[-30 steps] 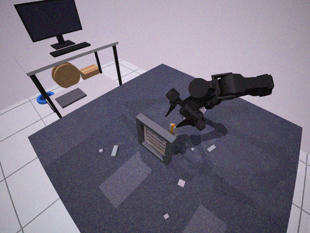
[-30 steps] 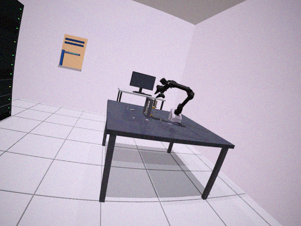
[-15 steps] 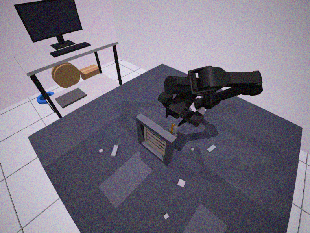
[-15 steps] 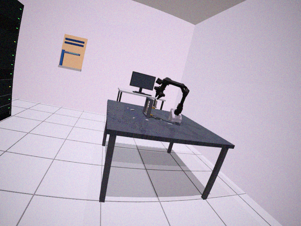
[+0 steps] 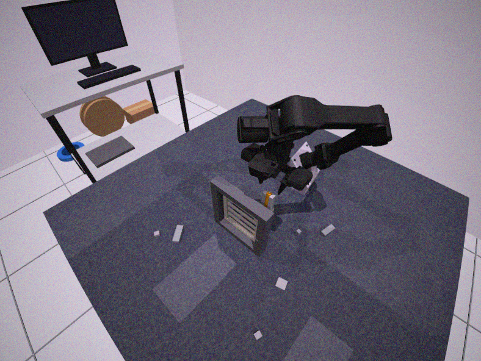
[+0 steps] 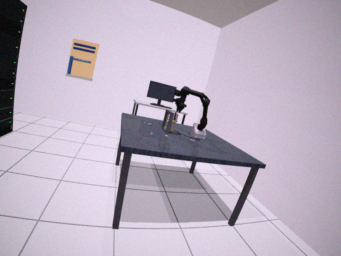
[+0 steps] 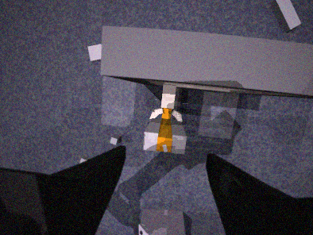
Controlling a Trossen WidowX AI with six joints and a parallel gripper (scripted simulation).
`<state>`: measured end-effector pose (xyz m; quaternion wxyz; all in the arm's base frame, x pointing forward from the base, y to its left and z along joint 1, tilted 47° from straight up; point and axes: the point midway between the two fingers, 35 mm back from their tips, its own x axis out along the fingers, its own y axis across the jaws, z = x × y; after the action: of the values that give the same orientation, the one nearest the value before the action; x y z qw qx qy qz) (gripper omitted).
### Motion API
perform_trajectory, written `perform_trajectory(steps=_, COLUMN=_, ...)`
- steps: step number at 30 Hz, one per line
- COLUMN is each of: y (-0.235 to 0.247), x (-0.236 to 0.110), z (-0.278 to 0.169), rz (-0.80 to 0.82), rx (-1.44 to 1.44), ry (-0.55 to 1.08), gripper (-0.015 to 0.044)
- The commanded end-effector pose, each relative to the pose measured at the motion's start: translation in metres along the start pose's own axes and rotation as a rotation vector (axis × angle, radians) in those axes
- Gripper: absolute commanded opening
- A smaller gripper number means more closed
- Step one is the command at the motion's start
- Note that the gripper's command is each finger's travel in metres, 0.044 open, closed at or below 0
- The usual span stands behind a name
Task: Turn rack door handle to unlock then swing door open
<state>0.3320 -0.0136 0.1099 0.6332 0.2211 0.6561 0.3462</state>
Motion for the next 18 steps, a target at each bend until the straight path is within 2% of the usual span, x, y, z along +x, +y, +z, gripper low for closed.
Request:
perform_trajectory(steps=1, y=0.001, x=0.004, z=0.002, rz=0.007, rx=-0.003, ry=0.005, gripper=0.029)
perform_trajectory(steps=18, y=0.001, x=0.031, z=0.001, rz=-0.002, rx=0.006, ry=0.05, gripper=0.029)
